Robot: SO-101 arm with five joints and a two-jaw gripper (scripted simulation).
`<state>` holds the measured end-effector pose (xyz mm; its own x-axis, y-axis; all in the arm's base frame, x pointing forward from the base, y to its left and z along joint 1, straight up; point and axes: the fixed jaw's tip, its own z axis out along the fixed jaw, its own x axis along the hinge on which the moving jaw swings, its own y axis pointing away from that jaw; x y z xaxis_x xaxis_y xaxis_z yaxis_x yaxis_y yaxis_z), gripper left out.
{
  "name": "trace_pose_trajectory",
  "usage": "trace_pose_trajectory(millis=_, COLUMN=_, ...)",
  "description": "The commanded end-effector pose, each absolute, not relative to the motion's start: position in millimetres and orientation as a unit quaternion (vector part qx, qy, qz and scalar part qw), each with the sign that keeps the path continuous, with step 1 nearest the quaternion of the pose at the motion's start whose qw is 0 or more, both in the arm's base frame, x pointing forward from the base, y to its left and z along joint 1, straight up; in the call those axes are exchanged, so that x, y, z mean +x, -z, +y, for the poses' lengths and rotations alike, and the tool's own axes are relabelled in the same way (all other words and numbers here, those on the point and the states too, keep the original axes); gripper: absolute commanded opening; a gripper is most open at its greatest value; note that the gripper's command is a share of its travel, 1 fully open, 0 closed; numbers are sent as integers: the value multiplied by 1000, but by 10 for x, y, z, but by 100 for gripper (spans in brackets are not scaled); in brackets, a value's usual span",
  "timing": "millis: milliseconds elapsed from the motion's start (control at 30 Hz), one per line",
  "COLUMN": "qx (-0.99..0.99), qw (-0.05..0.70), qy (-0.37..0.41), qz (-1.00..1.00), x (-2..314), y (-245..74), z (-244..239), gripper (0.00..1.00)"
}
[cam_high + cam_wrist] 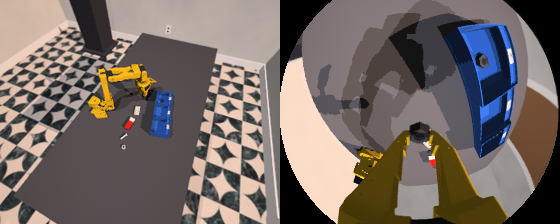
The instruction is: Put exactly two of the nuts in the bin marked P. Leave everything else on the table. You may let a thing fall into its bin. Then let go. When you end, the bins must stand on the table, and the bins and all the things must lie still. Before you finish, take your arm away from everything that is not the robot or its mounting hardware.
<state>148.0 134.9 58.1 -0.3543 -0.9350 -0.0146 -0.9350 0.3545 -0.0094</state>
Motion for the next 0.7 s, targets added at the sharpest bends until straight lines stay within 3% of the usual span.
trace_pose_trajectory(millis=0, qx=-561, qw=28, qy=-3, qz=827, x=1538, y=-651, z=1379, gripper=0)
trace_pose_trajectory(millis=667, qx=-505, qw=50, qy=-7, qz=862, x=1752, y=-730, z=1490, gripper=0)
